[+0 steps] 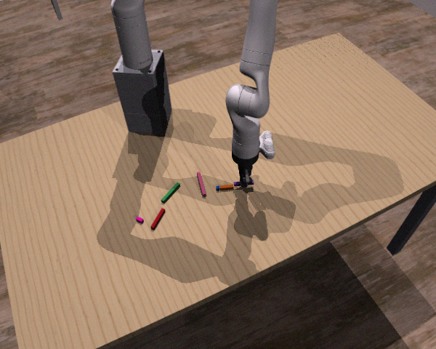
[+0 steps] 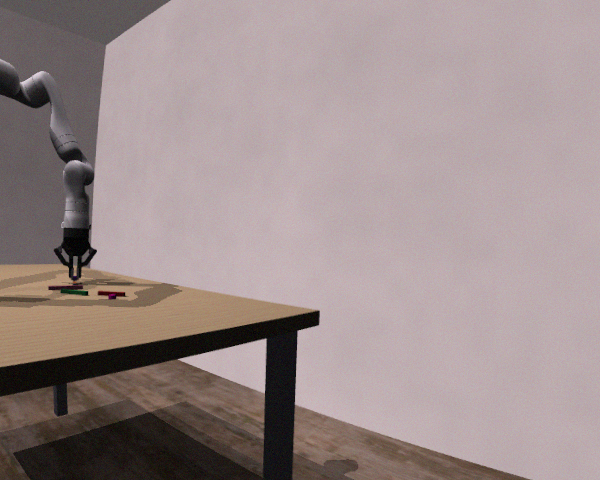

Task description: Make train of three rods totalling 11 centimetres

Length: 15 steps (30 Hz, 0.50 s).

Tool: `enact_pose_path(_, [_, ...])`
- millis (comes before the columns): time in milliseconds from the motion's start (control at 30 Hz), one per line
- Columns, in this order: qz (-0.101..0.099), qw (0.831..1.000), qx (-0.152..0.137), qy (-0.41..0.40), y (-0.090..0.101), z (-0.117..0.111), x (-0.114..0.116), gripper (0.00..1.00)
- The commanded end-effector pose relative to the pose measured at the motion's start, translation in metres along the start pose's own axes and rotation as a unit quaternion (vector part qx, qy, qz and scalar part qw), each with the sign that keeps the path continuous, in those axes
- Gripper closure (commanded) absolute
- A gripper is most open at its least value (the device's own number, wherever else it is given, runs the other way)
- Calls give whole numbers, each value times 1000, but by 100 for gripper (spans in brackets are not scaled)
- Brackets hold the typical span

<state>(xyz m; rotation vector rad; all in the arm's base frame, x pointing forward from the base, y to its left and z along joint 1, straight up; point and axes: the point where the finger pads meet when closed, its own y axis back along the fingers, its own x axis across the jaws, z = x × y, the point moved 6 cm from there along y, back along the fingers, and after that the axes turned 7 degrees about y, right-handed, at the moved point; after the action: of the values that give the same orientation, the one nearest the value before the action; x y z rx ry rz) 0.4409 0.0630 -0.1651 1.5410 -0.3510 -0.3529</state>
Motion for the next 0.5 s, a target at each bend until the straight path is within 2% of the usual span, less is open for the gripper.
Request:
enact_pose_path(0, [1,1000,1,0,1,0,1,95])
enact_pose_path(467, [1,1000,1,0,-3,0,1,95])
